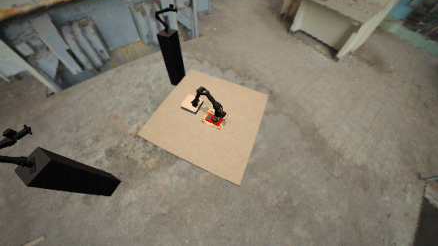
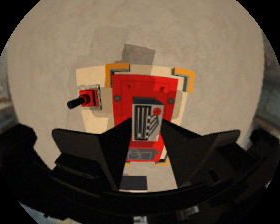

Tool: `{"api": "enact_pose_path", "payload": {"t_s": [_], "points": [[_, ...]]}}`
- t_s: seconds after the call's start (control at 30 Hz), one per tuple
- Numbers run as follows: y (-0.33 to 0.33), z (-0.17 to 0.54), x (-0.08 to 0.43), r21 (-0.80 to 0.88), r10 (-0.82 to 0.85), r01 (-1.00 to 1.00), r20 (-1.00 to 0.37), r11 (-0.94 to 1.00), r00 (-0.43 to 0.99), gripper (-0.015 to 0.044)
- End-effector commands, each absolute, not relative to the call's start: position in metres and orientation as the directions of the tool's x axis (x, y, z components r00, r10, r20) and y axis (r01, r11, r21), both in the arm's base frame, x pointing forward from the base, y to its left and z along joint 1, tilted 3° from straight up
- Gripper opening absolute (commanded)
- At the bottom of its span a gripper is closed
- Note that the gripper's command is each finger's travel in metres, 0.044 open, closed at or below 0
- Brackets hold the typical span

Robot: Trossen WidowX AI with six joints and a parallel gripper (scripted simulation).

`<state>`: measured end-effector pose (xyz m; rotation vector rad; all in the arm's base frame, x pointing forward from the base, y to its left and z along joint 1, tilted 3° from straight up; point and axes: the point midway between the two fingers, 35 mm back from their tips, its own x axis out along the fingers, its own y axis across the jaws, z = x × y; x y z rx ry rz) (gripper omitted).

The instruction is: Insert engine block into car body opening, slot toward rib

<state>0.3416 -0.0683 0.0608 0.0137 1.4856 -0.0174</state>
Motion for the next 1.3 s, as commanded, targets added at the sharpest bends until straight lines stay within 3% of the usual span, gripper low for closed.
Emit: {"api": "enact_pose_path", "payload": {"t_s": [0.0, 1.27], "points": [[-0.0676, 0.0599, 0.3419, 0.004, 0.001, 0.032, -0.996, 0.999, 0.087, 0.0159], [-0.0677, 0.0542, 0.3423, 0.004, 0.001, 0.035, -0.996, 0.999, 0.087, 0.0159]]}}
